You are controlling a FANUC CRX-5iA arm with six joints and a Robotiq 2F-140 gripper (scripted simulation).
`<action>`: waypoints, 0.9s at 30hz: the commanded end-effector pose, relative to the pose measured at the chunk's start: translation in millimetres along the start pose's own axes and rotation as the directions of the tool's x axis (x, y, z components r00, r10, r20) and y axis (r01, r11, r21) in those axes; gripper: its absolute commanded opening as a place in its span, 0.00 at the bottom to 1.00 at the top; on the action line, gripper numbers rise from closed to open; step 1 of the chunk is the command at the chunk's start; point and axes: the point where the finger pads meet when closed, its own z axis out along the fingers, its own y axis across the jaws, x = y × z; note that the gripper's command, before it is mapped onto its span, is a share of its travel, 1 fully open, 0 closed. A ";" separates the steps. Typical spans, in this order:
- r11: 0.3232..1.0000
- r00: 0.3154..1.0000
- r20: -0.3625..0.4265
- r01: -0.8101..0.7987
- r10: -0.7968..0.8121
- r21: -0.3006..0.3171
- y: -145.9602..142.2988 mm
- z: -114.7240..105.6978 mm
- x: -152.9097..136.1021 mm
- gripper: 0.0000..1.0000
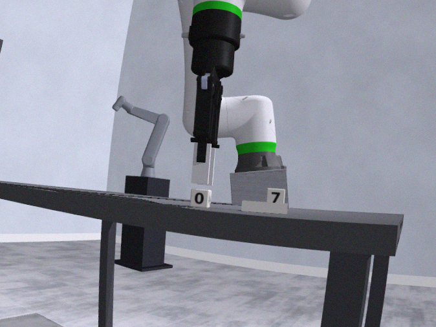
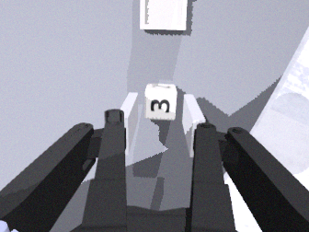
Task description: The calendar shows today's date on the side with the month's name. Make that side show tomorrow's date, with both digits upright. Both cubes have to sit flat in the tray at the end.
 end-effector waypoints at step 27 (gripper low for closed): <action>1.000 1.000 0.000 0.000 0.000 0.000 0.2 19.1 0.0 0.35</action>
